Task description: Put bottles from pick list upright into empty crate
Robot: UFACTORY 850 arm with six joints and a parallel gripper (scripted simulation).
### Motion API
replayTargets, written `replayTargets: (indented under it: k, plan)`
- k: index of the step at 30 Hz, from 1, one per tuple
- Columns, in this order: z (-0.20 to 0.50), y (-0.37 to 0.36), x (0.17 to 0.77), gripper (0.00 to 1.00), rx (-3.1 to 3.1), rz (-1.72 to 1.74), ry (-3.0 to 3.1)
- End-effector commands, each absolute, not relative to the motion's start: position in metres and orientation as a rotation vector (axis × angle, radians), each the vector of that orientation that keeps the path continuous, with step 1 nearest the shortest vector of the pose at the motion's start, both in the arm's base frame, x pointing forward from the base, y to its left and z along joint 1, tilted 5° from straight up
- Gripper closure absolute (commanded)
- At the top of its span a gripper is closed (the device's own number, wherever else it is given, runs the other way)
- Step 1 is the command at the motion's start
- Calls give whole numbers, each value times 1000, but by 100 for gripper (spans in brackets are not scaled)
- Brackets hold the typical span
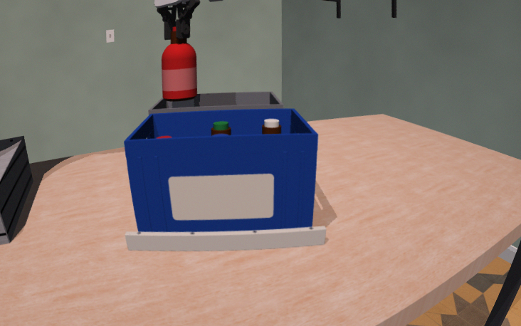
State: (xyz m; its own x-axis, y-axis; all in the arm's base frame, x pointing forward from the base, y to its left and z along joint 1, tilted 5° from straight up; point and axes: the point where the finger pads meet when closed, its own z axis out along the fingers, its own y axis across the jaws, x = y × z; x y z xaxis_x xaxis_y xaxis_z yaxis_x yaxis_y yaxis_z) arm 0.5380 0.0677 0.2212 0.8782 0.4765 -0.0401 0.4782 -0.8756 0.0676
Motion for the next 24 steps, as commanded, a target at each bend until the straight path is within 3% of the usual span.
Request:
replayTargets:
  k: [1,24]
  plan:
    - [222,74,536,100,2971,-31,756]
    - [221,83,529,100,2971,-31,756]
